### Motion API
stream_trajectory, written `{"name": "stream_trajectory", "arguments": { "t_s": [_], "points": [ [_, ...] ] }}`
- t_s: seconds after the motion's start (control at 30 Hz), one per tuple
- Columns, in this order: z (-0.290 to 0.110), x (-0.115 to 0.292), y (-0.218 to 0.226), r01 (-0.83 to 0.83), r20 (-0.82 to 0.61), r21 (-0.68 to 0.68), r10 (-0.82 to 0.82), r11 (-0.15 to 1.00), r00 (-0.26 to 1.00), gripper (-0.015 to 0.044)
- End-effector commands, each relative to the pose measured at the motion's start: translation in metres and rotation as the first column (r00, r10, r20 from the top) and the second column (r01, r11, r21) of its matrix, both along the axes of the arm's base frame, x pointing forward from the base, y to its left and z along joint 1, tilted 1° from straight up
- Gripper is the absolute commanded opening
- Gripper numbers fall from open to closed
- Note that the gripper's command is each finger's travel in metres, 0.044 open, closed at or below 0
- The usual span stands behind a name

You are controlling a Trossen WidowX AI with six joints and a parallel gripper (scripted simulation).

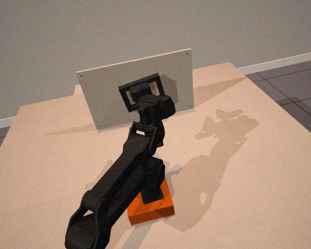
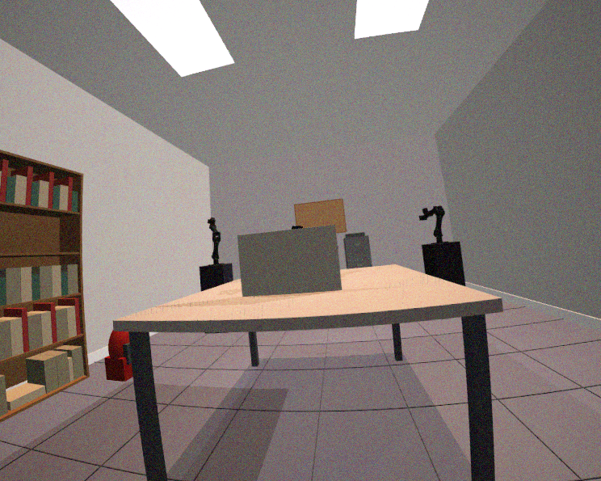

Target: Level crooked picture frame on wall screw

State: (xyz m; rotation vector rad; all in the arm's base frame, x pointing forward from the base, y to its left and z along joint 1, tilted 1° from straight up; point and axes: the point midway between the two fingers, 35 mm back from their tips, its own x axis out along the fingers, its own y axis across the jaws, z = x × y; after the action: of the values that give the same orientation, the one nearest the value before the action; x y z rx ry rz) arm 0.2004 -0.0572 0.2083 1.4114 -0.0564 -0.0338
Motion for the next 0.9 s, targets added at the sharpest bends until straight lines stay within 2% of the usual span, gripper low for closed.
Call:
{"name": "stream_trajectory", "arguments": {
  "t_s": [0.0, 0.43, 0.87],
  "points": [
    [0.000, 0.000, -0.001, 0.006, 0.002, 0.003, -0.006, 1.000, 1.000, 0.0260],
    [0.000, 0.001, 0.000, 0.000, 0.000, 0.000, 0.000, 1.000, 1.000, 0.0260],
    [-0.027, 0.056, -0.013, 0.005, 0.007, 0.002, -0.005, 1.000, 1.000, 0.0260]
  ]
}}
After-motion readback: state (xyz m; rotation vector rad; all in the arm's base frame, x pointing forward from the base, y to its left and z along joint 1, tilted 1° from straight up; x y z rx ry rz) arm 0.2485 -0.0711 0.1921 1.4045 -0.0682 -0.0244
